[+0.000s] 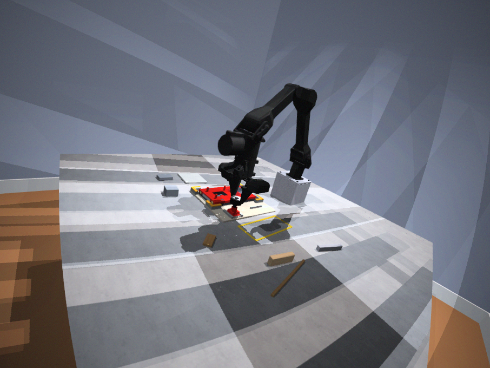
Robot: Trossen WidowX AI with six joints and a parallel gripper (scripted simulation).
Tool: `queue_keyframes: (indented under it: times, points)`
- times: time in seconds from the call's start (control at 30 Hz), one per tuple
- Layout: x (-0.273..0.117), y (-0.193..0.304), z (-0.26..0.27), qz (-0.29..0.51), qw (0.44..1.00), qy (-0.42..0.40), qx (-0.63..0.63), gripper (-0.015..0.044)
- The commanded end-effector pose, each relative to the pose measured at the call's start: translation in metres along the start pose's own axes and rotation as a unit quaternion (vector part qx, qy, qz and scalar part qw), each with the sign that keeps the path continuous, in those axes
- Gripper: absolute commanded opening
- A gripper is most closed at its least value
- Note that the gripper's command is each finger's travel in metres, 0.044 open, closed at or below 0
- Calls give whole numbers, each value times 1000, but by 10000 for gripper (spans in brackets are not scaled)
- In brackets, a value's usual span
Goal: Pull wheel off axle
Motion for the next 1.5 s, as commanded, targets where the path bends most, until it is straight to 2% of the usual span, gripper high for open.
queue_keyframes:
  times: [0.0, 1.47]
  points:
    - [-7, -1, 0, -6, 1000, -1, -1, 0]
    - [-22, 0, 0, -8, 1000, -2, 0, 0]
Point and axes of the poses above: the point midway between the two fingers, 35 mm back from their tips, its own x axis out along the fingers, its own z axis across the jaws, y = z × x, the point moved 2 cm from there along -x, back along the fingers, and after that the axes turned 3 degrees about x, right-handed, at the moved point
